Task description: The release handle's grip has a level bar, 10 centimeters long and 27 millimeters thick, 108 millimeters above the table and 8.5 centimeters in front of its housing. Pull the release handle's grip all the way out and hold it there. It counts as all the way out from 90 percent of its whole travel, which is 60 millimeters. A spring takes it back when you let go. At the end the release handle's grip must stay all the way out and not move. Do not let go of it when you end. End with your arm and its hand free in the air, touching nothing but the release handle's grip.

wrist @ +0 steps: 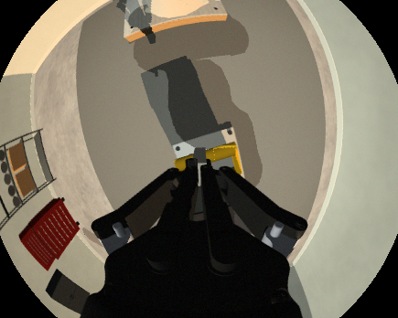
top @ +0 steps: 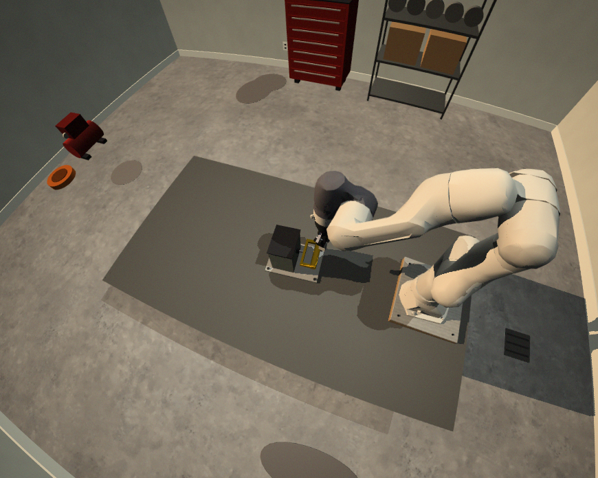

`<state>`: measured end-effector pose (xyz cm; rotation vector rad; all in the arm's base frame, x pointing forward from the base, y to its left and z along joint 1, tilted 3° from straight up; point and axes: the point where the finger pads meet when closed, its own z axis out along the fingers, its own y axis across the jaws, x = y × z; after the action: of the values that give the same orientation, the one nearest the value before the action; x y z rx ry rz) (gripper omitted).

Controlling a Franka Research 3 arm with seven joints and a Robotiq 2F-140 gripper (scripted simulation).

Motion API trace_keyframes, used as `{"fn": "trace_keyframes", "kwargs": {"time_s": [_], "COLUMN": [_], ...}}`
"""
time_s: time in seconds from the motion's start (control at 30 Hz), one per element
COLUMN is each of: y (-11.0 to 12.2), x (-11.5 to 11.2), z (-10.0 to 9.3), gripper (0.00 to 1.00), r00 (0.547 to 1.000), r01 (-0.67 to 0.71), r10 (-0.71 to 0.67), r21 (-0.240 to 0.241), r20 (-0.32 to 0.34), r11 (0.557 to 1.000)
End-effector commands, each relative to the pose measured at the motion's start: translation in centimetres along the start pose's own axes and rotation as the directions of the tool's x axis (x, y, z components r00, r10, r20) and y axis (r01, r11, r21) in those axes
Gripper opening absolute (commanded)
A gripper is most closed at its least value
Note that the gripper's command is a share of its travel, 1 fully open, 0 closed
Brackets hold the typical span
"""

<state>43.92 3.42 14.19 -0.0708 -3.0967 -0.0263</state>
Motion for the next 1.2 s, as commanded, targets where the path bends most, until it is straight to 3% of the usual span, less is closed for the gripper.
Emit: {"fn": "trace_keyframes", "kwargs": {"time_s": [0.0, 0.3, 0.8, 0.87, 0.9, 1.17], "y": [0.1, 0.2, 0.4, 0.4, 0.4, 0.6], "x": [0.0, -0.3, -0.9, -0.9, -1.0, -1.3], "z": [0.0, -0.1, -0.4, -0.4, -0.4, -0.6], "gripper": [0.0, 0.0, 0.0, 0.0, 0.0, 0.0], "r00": [0.982, 0.95, 0.817, 0.817, 0.788, 0.693], "r01": [-0.19, -0.311, -0.577, -0.577, -0.616, -0.721], "r10": [0.19, 0.312, 0.577, 0.577, 0.616, 0.721], "r21": [0.013, 0.013, 0.013, 0.013, 0.012, 0.012], "r20": [-0.006, -0.004, -0.002, -0.002, -0.002, -0.001], "r11": [0.982, 0.95, 0.817, 0.817, 0.788, 0.693]}}
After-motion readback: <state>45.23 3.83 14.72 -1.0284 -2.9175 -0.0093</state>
